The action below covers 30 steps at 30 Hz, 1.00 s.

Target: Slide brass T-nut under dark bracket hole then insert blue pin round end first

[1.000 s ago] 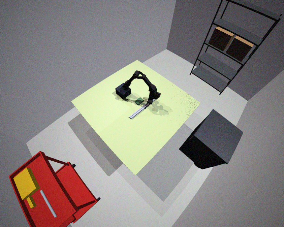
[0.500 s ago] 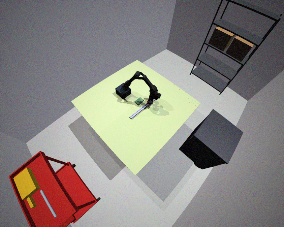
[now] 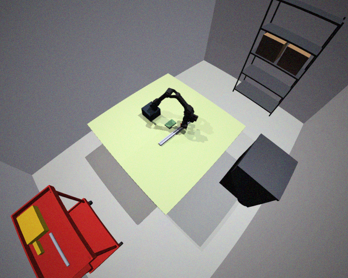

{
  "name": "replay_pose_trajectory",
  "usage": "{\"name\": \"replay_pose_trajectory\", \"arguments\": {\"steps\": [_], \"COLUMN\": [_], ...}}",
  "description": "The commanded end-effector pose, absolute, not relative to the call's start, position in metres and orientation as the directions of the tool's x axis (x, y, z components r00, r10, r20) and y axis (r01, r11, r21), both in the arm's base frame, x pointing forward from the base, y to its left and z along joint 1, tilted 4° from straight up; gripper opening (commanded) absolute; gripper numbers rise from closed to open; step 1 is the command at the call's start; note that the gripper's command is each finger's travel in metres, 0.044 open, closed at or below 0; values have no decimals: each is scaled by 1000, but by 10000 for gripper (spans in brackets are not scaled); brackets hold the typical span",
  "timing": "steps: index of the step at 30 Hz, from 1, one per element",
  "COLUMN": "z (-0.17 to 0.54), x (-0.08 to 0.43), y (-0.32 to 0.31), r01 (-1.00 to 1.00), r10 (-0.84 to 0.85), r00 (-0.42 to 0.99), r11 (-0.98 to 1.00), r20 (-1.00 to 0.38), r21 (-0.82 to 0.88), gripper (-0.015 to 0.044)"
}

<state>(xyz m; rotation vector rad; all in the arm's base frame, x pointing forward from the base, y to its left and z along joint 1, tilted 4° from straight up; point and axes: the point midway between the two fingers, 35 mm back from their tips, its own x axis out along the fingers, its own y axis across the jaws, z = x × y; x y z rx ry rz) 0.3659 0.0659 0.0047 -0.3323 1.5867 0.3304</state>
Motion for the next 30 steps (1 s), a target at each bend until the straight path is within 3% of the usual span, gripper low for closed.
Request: {"name": "replay_pose_trajectory", "arguments": {"steps": [1, 17, 26, 30], "z": [5, 5, 6, 7], "x": [367, 367, 368, 368], "y": [66, 66, 66, 66], "r01": [-410, -408, -407, -407], "r10": [-4, -8, -6, -6], "r00": [-51, -51, -50, -50], "r11": [912, 913, 913, 913], "r20": [-999, -999, -999, -999], "r21": [17, 13, 14, 14], "gripper": [-150, -150, 86, 90]}}
